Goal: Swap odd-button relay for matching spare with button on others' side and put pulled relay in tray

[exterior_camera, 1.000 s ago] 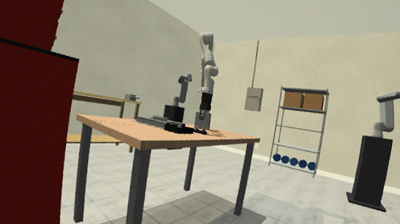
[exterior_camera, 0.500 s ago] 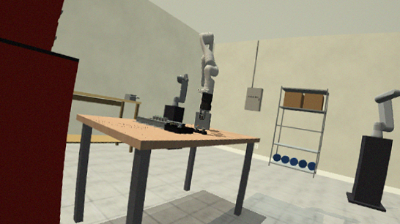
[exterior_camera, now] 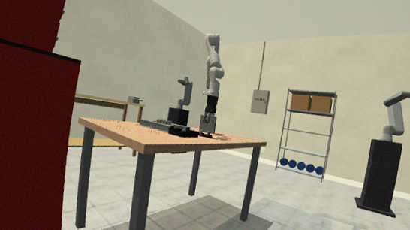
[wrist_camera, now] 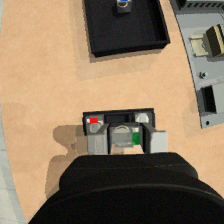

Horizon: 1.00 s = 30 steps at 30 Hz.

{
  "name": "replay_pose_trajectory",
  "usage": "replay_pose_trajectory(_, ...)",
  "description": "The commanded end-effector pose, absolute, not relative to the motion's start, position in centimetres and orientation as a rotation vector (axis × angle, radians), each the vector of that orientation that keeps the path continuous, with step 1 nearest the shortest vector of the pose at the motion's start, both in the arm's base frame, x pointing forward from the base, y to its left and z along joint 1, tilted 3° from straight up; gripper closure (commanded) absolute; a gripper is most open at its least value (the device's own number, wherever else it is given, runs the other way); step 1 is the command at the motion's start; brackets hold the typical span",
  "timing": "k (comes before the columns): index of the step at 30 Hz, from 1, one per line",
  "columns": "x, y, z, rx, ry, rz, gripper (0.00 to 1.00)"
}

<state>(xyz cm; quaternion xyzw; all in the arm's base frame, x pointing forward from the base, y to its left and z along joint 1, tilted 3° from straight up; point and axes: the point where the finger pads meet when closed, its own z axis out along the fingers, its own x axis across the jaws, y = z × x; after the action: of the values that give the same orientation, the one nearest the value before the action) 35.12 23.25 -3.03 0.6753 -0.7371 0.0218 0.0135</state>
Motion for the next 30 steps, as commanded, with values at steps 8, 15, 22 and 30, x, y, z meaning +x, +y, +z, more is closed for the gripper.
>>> replay_pose_trajectory(8, 35.24, 23.25, -2.98, 1.976, -2.413, 0.069, 1.00)
replay_pose_trajectory(15, 35.36, 23.53, -2.90, 1.847, -2.520, 0.070, 1.00)
replay_pose_trajectory(22, 35.49, 23.82, -2.82, 1.713, -2.620, 0.070, 1.00)
replay_pose_trajectory(30, 35.44, 23.68, -2.85, 1.617, -2.681, 0.068, 1.00)
